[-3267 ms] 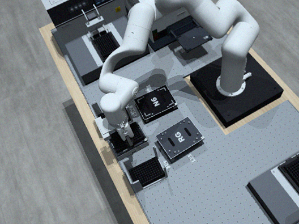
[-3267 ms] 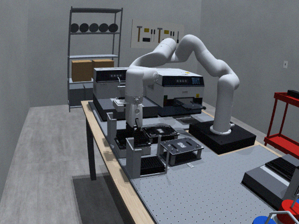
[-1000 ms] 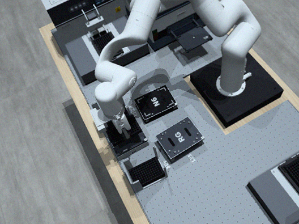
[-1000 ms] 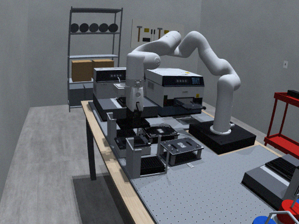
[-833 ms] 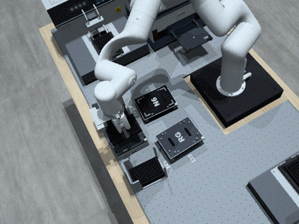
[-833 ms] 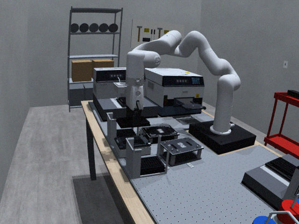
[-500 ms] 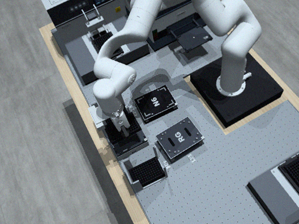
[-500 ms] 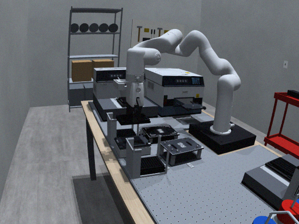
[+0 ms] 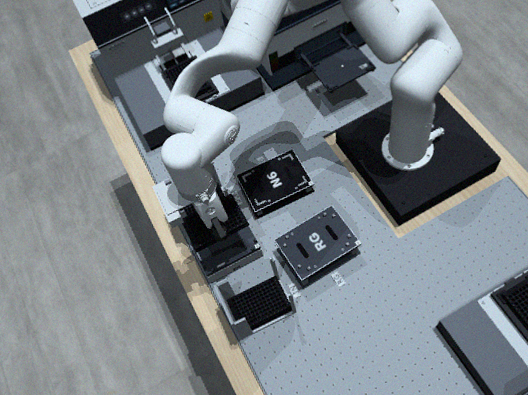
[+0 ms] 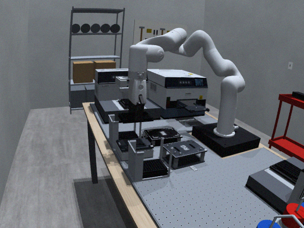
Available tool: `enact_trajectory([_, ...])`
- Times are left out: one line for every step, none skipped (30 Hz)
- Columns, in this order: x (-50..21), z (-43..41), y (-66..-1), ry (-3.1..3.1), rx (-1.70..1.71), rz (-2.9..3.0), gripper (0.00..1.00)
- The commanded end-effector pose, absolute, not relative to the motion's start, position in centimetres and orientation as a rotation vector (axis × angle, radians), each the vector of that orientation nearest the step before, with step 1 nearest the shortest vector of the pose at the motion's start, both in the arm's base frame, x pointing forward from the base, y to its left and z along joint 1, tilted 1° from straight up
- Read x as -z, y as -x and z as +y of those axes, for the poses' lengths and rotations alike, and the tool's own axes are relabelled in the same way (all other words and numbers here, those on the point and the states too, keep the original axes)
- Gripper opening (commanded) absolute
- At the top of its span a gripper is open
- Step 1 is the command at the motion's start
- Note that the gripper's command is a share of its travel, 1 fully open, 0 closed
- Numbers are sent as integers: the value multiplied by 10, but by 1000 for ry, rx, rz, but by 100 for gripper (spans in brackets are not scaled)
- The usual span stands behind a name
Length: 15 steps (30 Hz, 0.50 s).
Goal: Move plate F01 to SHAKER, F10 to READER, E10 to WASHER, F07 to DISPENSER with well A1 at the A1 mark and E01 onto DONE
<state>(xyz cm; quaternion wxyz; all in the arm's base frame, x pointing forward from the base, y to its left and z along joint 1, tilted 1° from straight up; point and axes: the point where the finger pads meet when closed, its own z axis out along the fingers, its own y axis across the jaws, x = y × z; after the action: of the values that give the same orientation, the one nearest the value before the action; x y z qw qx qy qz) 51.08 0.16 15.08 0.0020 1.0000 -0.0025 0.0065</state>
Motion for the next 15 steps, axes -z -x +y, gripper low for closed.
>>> enact_trajectory([-157,2,-512,-3138,-27,-7,0])
enact_trajectory([-157,2,-512,-3138,-27,-7,0])
enact_trajectory([-159,2,-512,-3138,-27,-7,0])
enact_trajectory([-160,2,-512,-3138,-27,-7,0])
enact_trajectory([-161,2,-512,-3138,-27,-7,0])
enact_trajectory([-163,2,-512,-3138,-27,-7,0])
enact_trajectory([-164,2,-512,-3138,-27,-8,0])
enact_trajectory([-165,2,-512,-3138,-27,-8,0])
enact_trajectory([-167,2,-512,-3138,-27,-8,0])
enact_trajectory([-168,2,-512,-3138,-27,-8,0])
enact_trajectory([-169,2,-512,-3138,-27,-8,0])
enact_trajectory([-171,2,-512,-3138,-27,-8,0])
enact_trajectory([-172,2,-512,-3138,-27,-8,0])
enact_trajectory([-173,2,-512,-3138,-27,-8,0])
enact_trajectory([-175,2,-512,-3138,-27,-8,0])
